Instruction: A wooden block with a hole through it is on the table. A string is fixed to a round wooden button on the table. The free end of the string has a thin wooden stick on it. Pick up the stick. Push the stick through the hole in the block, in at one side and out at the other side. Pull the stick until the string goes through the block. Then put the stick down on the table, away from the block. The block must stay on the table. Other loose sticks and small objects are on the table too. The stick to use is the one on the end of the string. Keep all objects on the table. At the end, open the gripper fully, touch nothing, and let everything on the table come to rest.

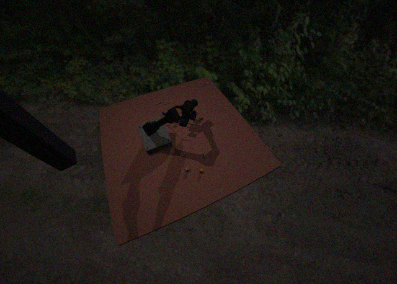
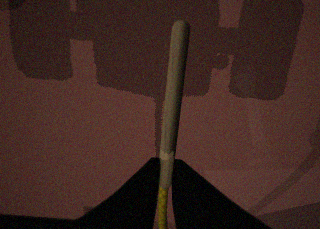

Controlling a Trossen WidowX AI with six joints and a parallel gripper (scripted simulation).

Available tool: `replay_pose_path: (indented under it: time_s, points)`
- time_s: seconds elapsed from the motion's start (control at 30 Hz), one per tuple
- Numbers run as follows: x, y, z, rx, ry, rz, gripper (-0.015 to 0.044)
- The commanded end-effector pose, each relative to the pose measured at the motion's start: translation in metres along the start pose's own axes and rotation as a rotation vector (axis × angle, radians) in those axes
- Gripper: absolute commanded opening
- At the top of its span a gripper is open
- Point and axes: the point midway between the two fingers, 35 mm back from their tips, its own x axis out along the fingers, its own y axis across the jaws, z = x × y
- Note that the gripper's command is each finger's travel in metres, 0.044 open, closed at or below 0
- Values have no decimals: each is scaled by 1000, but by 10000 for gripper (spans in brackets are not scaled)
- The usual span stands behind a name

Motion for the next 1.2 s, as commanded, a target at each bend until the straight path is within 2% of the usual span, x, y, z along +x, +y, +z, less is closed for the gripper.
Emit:
replay_pose_path:
  time_s: [0.0, 1.17]
  points:
    - [0, 6, 0, 36, 4, 2, 0]
    - [-4, 48, -7, 298, -14, 14, 0]
